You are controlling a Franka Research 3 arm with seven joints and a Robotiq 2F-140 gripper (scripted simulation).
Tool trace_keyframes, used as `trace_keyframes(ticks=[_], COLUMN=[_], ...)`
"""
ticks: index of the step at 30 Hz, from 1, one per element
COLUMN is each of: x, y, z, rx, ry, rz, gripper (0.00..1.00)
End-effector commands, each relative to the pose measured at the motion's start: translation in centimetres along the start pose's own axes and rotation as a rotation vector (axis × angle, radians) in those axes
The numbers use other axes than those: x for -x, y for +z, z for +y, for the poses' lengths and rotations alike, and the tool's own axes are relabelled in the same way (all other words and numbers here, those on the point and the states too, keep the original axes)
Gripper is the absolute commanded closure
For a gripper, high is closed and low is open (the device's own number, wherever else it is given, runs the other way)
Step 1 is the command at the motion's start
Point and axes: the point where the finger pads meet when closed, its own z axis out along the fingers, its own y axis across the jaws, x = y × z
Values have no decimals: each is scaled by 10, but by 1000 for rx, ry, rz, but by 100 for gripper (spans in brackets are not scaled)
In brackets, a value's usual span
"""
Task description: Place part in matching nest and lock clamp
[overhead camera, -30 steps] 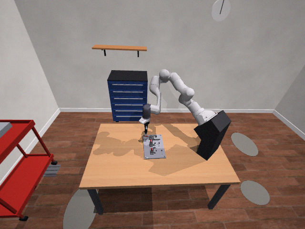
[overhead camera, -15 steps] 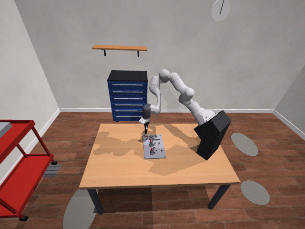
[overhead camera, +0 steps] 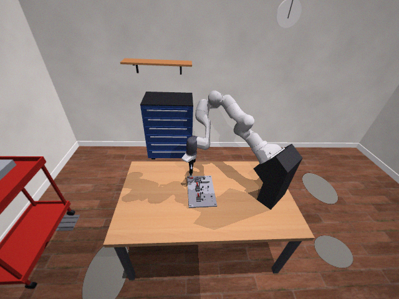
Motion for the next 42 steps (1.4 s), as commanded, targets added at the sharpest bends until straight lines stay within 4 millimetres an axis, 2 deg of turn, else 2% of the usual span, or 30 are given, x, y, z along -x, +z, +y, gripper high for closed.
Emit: trace_keyframes(ticks=[1, 42], x=[0, 0], y=[1, 5], z=[0, 0], rx=[-1, -1], ry=[4, 4], rz=[2, 2], gripper=[100, 100])
